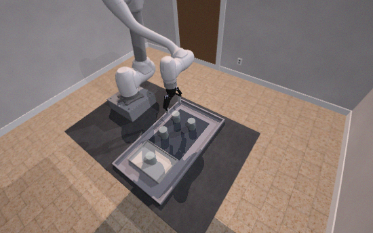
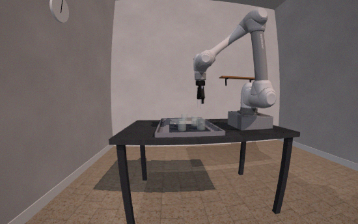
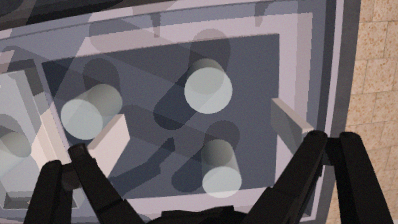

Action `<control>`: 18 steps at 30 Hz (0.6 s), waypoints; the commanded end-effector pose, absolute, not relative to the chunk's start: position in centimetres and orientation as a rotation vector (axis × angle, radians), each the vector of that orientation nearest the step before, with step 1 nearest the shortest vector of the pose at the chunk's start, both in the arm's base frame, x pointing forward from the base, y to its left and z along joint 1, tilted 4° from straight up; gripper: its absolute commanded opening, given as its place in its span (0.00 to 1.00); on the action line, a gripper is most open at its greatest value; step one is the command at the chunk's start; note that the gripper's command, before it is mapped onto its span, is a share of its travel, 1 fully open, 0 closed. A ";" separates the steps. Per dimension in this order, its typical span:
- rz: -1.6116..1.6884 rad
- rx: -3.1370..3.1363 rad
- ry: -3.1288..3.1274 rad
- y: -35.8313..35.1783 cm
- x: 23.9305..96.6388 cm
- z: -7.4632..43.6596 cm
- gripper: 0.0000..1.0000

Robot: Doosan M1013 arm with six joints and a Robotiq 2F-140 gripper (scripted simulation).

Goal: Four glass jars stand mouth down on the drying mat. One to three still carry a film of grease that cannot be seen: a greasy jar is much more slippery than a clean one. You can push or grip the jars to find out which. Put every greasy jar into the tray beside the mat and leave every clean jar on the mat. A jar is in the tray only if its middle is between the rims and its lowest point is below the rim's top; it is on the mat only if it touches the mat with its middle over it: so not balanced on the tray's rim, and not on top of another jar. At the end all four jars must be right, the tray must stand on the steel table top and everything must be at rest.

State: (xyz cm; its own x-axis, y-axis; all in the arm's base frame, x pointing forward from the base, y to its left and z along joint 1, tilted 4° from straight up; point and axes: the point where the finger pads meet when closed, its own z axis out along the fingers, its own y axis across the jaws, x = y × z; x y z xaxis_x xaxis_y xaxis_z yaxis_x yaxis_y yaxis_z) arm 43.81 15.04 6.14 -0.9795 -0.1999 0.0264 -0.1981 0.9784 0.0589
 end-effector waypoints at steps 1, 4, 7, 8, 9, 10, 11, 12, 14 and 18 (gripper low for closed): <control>-0.084 0.311 -3.093 16.4 43.3 6.3 1.00; -0.084 0.311 -3.093 16.5 43.2 4.4 1.00; -0.084 0.311 -3.093 16.6 43.1 2.6 1.00; -0.084 0.311 -3.093 16.6 43.1 2.0 1.00; -0.084 0.311 -3.093 16.6 43.1 1.3 1.00; -0.084 0.311 -3.093 16.7 43.1 0.7 1.00; -0.084 0.311 -3.093 16.7 43.1 0.1 1.00; -0.084 0.311 -3.093 16.7 43.0 -0.5 1.00; -0.084 0.311 -3.093 16.7 43.0 -0.5 1.00; -0.084 0.311 -3.093 16.7 43.0 -0.5 1.00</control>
State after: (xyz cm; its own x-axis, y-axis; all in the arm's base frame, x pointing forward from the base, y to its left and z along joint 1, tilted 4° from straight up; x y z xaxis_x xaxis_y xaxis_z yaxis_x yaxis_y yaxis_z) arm 43.03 16.74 -0.51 -0.9795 -0.1997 0.0263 -0.1980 0.9786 0.0569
